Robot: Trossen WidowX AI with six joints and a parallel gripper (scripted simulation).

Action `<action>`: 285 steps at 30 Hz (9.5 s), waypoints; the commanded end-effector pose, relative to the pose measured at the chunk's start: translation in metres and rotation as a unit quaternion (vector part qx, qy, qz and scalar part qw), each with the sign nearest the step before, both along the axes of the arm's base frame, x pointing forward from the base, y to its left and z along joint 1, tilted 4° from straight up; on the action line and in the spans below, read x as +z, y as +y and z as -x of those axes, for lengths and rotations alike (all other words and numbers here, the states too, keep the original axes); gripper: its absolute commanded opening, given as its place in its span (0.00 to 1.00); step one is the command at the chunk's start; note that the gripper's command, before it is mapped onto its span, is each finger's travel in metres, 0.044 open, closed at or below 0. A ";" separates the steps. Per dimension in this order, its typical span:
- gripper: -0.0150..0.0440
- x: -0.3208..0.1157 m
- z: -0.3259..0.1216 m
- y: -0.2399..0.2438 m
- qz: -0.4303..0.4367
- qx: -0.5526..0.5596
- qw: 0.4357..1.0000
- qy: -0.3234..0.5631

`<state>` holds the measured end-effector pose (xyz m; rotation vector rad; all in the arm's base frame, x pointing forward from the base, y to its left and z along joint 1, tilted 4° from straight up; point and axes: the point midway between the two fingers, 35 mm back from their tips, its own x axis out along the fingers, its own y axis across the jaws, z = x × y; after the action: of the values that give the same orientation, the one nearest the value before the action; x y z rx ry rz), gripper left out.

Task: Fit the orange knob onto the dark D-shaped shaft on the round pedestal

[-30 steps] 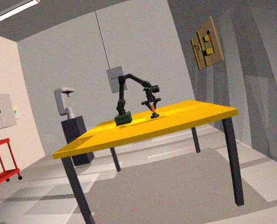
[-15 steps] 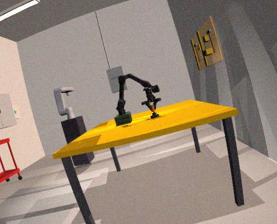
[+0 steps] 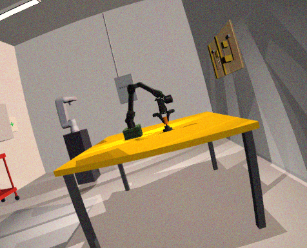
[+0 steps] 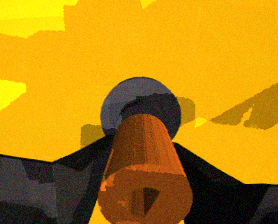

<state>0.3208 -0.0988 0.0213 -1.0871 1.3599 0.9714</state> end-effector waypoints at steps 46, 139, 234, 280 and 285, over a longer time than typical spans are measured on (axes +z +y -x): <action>0.25 -0.002 0.001 0.000 0.002 0.117 0.993 0.010; 0.25 -0.003 0.000 -0.001 0.004 0.320 0.947 0.027; 0.25 -0.002 0.000 -0.001 0.006 0.510 0.859 0.042; 0.25 -0.003 0.000 -0.001 0.006 0.596 0.801 0.049; 0.25 0.001 0.000 -0.001 0.006 0.596 0.801 0.049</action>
<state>0.3204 -0.0992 0.0195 -1.9710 0.6159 1.9118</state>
